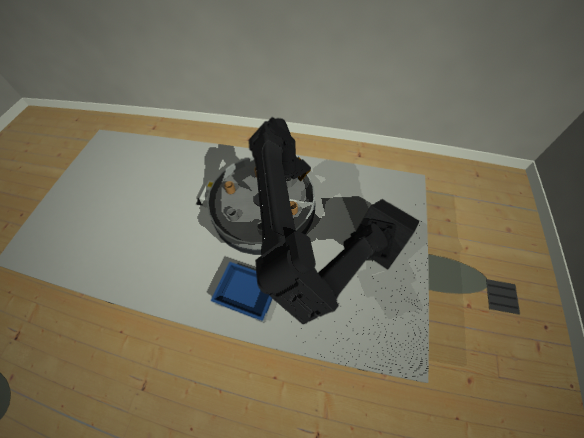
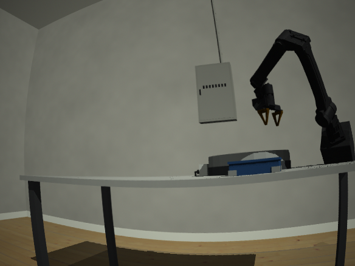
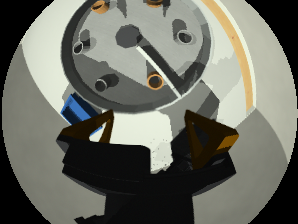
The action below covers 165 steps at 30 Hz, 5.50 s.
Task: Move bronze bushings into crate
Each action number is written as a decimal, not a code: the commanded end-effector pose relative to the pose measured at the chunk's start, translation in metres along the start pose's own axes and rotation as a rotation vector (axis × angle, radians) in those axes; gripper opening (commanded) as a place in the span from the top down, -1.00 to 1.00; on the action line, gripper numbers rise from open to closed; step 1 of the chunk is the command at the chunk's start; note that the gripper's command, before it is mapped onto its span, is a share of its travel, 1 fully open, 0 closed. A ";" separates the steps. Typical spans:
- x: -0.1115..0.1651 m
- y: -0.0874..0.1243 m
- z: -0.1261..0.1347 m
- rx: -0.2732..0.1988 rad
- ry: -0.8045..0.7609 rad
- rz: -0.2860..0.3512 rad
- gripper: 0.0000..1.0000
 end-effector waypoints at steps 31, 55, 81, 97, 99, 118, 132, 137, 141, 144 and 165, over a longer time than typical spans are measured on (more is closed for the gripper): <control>0.000 0.005 0.003 -0.007 -0.072 0.019 0.77; 0.000 0.005 0.003 -0.007 -0.072 0.019 0.63; 0.000 0.005 0.003 -0.007 -0.072 0.019 0.63; 0.000 0.005 0.003 -0.007 -0.072 0.019 0.63; 0.000 0.005 0.003 -0.007 -0.072 0.019 0.63; 0.000 0.005 0.003 -0.007 -0.072 0.019 0.63; 0.000 0.005 0.003 -0.007 -0.072 0.019 0.63; 0.000 0.005 0.003 -0.007 -0.072 0.019 0.63; 0.000 0.005 0.003 -0.007 -0.072 0.019 0.63; 0.000 0.005 0.003 -0.007 -0.072 0.019 0.63; 0.000 0.005 0.003 -0.007 -0.072 0.019 0.63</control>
Point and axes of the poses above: the point where the finger pads meet when closed, its own y axis back along the fingers, its own z axis across the jaws, x = y × z, the point moved 5 cm from there along y, back along the fingers, and after that the axes turned 14 degrees about y, right-handed, at the moved point
